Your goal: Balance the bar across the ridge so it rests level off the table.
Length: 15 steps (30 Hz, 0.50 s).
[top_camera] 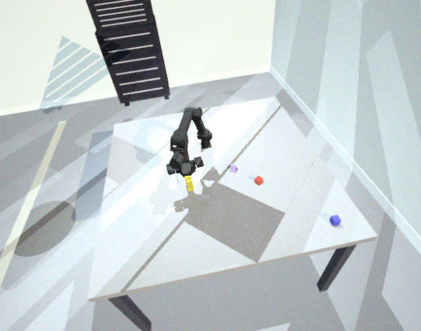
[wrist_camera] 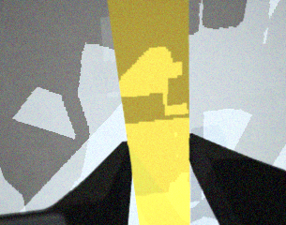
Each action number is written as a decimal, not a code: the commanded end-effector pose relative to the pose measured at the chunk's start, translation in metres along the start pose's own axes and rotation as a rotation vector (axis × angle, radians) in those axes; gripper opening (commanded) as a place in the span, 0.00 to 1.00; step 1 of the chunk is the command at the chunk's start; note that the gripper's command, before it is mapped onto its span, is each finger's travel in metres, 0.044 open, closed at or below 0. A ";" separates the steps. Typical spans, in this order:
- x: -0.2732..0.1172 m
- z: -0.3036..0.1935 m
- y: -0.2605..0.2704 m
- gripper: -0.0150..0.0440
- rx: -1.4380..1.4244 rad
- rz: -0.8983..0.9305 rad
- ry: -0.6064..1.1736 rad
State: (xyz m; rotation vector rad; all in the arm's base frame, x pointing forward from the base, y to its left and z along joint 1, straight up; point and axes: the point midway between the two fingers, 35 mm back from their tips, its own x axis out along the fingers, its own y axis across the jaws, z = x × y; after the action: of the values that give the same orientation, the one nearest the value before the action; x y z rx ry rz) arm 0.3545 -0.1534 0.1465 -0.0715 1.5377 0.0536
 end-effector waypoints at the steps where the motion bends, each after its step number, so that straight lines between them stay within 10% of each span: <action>1: 0.000 0.002 0.013 0.25 0.029 -0.002 0.002; 15: -0.001 0.014 0.067 0.25 0.136 0.003 0.001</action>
State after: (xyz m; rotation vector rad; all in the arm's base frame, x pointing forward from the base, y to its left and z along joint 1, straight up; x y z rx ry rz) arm 0.3638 -0.0947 0.1473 0.0235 1.5381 -0.0300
